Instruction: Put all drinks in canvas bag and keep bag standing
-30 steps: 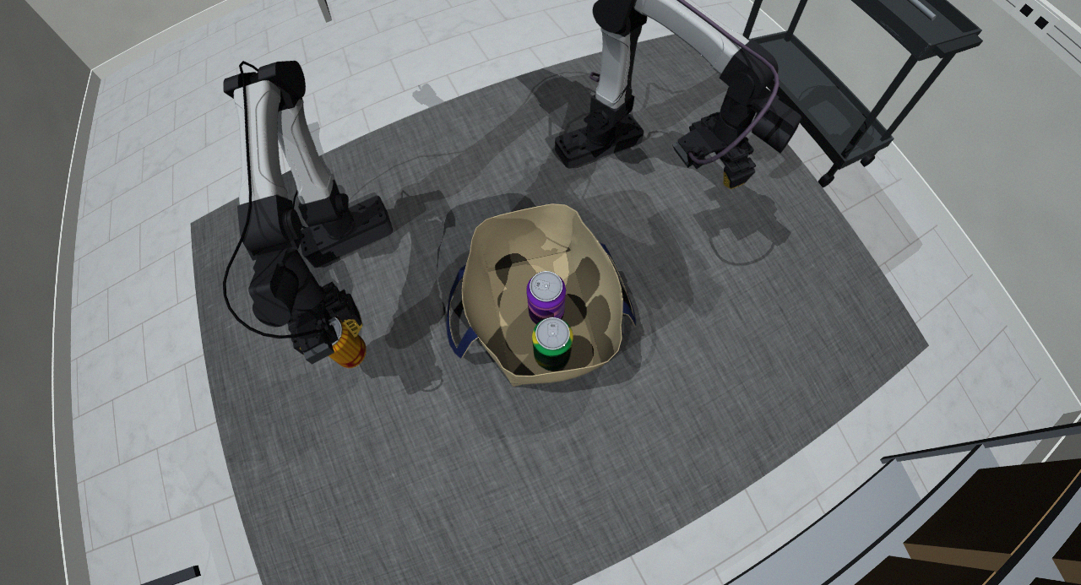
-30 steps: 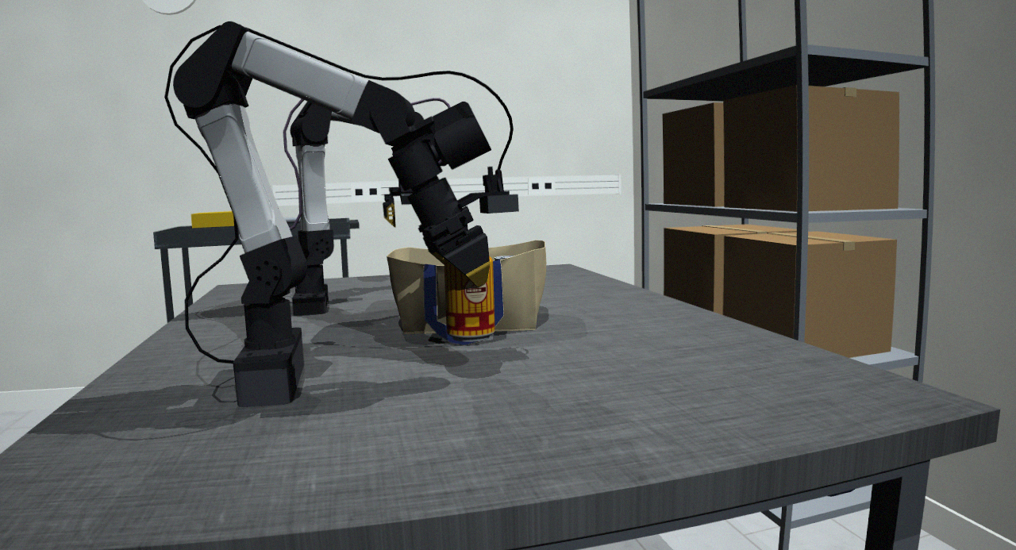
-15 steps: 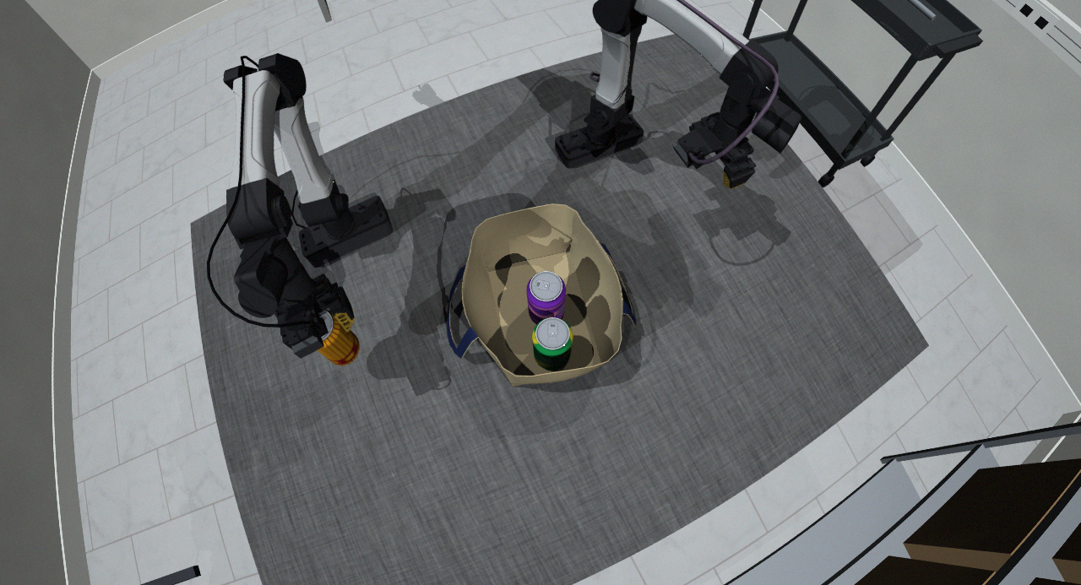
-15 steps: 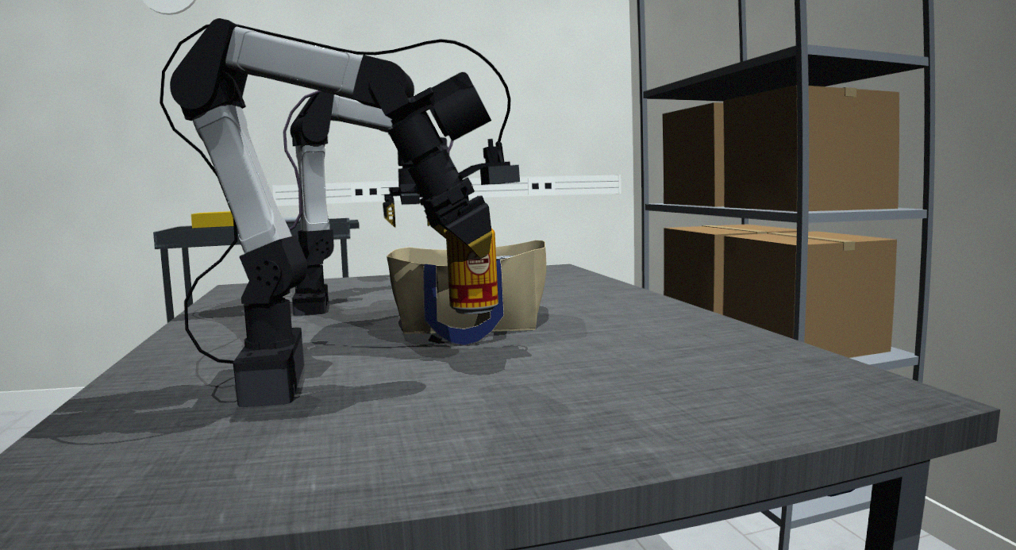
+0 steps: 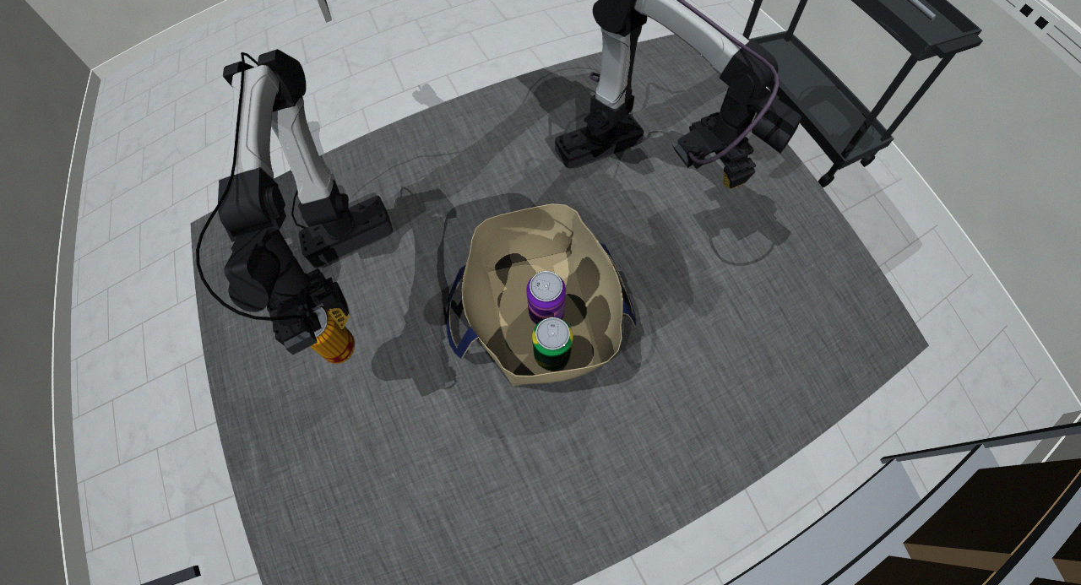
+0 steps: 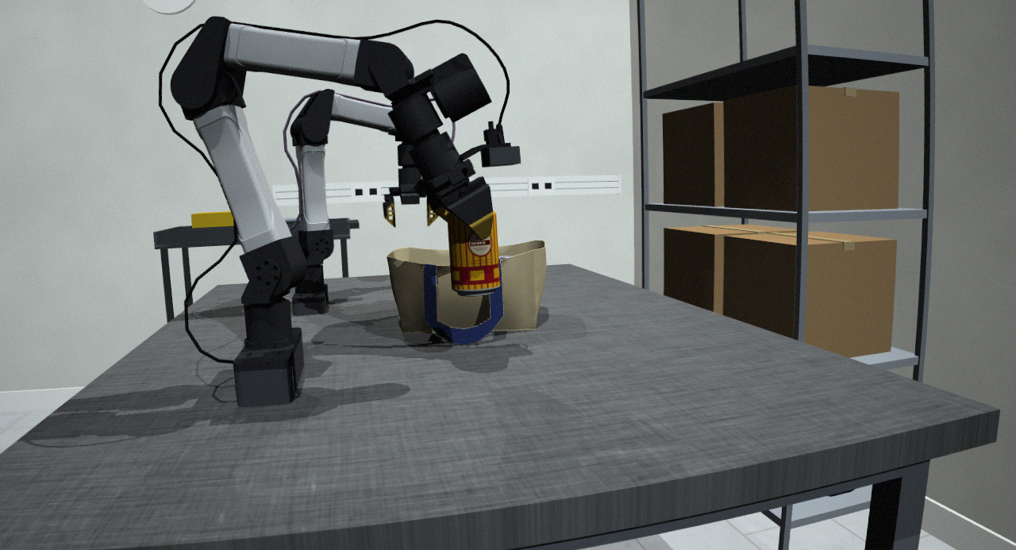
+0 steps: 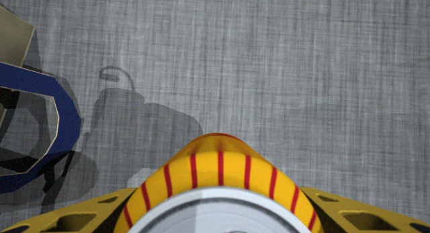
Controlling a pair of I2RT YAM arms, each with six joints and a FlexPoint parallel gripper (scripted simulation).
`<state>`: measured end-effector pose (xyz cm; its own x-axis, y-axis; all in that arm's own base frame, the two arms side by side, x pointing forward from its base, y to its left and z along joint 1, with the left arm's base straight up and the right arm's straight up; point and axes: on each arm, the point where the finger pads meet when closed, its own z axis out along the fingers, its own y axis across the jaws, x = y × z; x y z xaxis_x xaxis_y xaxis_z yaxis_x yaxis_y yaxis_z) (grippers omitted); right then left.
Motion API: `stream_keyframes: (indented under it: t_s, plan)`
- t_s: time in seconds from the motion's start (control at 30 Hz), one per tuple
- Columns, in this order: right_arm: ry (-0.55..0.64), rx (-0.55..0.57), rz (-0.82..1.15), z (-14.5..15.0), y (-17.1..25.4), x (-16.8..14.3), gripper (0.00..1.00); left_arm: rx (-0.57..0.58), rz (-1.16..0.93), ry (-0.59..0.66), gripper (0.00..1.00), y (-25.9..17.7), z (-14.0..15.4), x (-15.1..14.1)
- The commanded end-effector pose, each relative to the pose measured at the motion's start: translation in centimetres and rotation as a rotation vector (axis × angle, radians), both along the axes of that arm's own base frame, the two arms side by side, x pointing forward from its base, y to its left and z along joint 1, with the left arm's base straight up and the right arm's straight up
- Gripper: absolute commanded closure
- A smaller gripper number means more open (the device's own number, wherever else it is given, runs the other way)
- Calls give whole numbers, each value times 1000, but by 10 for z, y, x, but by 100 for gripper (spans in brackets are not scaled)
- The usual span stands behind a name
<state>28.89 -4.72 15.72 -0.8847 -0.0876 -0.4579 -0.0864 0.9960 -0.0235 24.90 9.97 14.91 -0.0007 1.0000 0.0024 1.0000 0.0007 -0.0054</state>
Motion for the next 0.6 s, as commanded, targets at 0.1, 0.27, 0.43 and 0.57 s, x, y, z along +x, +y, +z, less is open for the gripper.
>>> stream_keyframes:
  t_s: [0.1, 0.27, 0.43, 0.57]
  plan:
    - [-99, -11, 12, 17, 1, 10, 33, 0, -1, -36, 14, -2, 5, 3]
    - [-99, -12, 11, 16, 0, 9, 33, 0, -1, -36, 14, -2, 5, 3]
    - [-111, -14, 12, 20, 0, 11, 33, 0, -1, -36, 14, -2, 5, 3]
    - [-112, -15, 10, 20, -1, 10, 33, 0, -1, -36, 14, -2, 5, 3]
